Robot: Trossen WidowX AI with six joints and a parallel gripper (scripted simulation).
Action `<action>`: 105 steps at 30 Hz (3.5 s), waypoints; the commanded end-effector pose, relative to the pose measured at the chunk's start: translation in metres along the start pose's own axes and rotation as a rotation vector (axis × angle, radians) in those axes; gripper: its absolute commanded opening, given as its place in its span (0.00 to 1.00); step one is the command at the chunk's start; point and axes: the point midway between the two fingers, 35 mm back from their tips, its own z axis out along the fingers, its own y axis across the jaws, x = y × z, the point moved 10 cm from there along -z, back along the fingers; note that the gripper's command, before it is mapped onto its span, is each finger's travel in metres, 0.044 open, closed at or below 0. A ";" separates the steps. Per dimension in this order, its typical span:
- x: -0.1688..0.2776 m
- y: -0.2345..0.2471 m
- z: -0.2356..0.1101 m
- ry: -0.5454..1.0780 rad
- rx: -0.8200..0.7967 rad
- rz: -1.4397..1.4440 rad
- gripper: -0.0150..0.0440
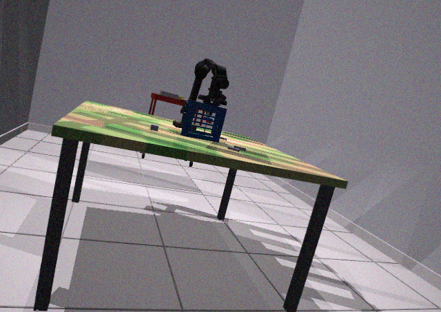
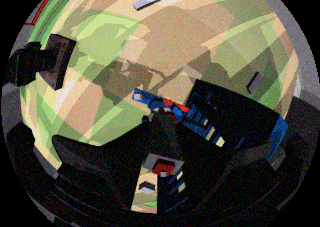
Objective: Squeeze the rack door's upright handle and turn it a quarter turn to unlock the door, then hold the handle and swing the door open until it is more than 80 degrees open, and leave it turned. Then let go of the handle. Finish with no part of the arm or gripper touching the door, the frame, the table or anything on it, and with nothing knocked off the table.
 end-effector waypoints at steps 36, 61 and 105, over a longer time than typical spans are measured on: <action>0.001 0.000 0.000 0.009 0.007 1.039 0.73; 0.001 0.000 0.000 0.004 0.014 2.278 0.73; 0.001 0.000 0.000 -0.008 0.019 3.640 0.66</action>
